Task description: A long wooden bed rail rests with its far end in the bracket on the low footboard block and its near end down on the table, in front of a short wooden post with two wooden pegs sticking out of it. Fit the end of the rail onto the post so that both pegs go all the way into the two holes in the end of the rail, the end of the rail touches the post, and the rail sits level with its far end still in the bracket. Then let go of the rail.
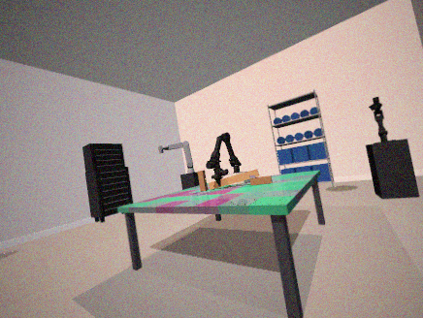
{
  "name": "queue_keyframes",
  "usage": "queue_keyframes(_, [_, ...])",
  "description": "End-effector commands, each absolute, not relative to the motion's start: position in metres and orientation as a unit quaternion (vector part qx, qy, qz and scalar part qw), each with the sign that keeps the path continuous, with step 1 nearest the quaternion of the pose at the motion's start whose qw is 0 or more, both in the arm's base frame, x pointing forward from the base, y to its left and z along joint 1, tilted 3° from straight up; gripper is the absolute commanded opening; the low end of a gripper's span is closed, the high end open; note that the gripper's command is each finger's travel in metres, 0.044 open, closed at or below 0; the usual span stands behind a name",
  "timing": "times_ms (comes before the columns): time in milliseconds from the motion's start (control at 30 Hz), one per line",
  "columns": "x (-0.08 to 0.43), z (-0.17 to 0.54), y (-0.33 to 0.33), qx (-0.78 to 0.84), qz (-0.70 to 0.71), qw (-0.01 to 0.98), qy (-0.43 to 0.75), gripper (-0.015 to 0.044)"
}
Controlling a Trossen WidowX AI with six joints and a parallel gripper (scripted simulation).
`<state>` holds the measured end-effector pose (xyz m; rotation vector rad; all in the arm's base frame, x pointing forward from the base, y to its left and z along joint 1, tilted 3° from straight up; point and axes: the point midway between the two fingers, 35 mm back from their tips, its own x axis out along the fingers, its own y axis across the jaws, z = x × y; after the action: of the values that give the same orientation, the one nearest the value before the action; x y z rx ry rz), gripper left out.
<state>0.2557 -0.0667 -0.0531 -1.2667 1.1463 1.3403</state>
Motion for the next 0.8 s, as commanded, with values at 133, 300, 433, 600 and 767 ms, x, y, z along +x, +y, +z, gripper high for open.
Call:
queue_keyframes(133, [0.258, -0.047, -0.066, -0.517, 0.546, 0.468, 0.464, 0.0])
queue_keyframes(300, [0.258, -0.045, -0.067, -0.517, 0.546, 0.468, 0.464, 0.0])
queue_keyframes(433, [0.258, -0.043, -0.067, -0.517, 0.546, 0.468, 0.464, 0.0])
queue_keyframes(600, [0.259, -0.04, -0.067, -0.518, 0.546, 0.468, 0.464, 0.0])
queue_keyframes(767, [0.259, -0.038, -0.067, -0.518, 0.546, 0.468, 0.464, 0.0])
